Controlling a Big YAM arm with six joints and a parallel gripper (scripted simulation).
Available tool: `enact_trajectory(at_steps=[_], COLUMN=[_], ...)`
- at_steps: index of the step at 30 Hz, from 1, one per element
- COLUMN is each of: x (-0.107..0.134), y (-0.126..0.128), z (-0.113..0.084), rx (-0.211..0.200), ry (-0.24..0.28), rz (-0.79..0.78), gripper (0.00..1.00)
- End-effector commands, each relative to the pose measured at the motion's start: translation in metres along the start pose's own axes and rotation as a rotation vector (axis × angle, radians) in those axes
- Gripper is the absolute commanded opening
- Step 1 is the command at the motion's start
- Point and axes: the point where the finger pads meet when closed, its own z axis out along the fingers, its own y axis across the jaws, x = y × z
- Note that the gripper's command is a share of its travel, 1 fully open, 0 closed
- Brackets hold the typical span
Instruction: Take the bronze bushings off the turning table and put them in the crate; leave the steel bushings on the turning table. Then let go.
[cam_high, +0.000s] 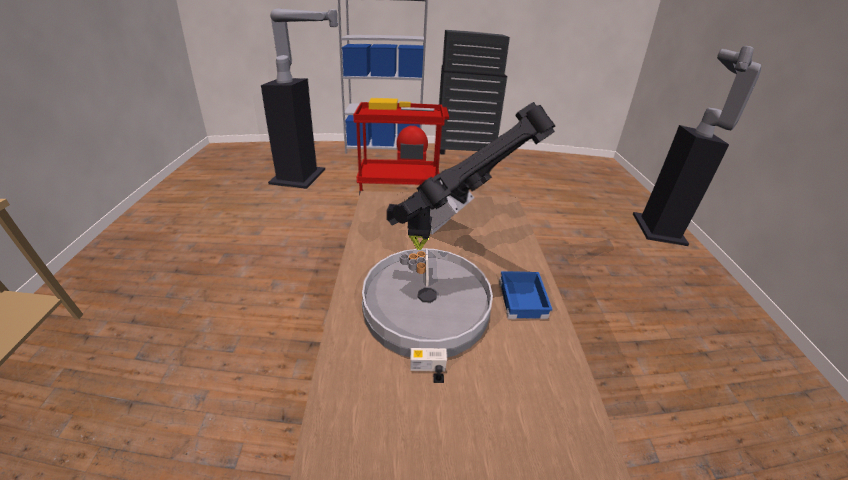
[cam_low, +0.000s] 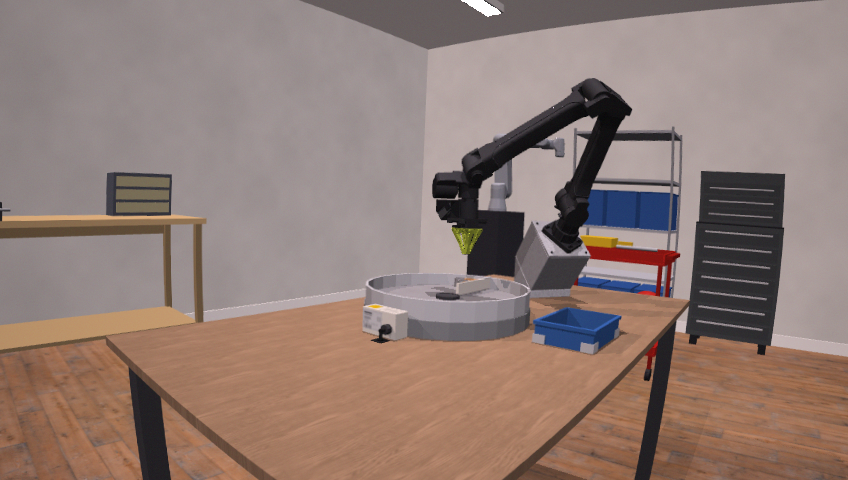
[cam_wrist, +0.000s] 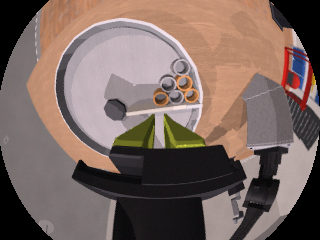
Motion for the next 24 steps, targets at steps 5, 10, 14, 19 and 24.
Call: enact_trajectory(at_steps=[5, 10, 14, 19, 24], x=[0.004, 0.006, 0.000, 0.001, 0.001], y=[0.009, 0.013, 0.017, 0.016, 0.016], z=[0.030, 0.041, 0.030, 0.030, 0.030], rx=[-0.003, -0.005, -0.036, -0.029, -0.029], ry=[-0.002, -0.002, -0.013, -0.010, -0.010], rz=[0.186, 0.237, 0.250, 0.255, 0.252], gripper=[0.12, 0.12, 0.12, 0.12, 0.12])
